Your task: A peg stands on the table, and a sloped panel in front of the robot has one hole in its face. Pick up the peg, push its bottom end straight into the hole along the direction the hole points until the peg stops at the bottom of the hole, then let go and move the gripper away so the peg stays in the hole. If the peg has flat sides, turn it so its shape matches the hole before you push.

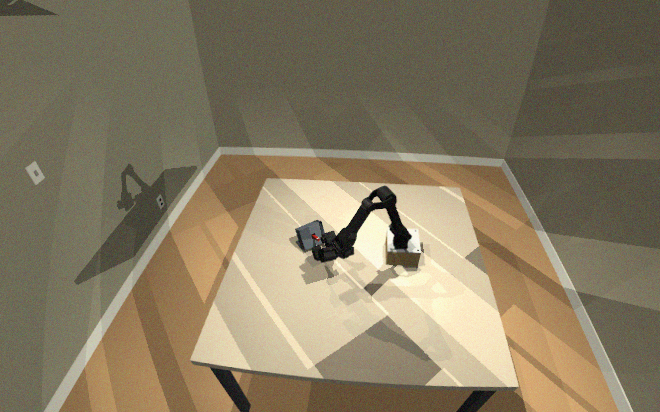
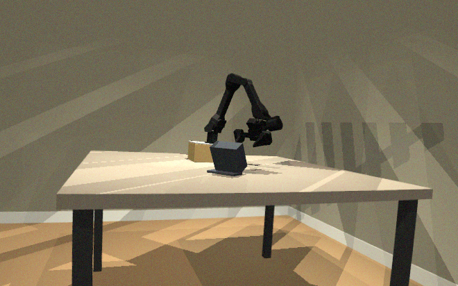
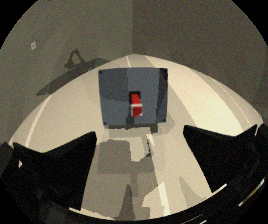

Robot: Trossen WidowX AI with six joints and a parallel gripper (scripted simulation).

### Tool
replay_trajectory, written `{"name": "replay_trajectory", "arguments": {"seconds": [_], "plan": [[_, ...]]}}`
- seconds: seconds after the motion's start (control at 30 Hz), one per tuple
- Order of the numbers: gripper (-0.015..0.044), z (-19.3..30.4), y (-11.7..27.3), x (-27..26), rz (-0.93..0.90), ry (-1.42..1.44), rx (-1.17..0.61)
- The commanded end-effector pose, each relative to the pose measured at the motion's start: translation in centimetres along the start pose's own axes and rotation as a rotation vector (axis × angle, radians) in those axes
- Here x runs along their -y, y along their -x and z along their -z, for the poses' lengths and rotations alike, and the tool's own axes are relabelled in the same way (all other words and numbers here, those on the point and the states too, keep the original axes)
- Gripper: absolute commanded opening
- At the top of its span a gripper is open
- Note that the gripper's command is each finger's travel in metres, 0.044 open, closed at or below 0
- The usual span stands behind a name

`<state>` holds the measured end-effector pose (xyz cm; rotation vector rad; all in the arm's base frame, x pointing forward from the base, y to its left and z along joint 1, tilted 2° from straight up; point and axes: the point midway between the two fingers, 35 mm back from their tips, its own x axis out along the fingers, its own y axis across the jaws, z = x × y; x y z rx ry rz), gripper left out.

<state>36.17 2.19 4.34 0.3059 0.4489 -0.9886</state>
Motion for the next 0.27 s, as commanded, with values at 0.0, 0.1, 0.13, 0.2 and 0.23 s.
{"name": "replay_trajectory", "arguments": {"seconds": [0.0,0.1,0.13,0.2,0.23], "plan": [[0.0440,-0.2,0.5,-0.1,-0.004,-0.010,0.005],[0.0440,-0.2,1.0,0.0,-0.004,-0.010,0.005],[0.0440,-0.1,1.1,0.0,-0.004,-0.010,0.006],[0.0440,-0.1,1.4,0.0,-0.004,-0.010,0.006],[0.0440,-0.1,1.5,0.0,-0.004,-0.010,0.006]]}}
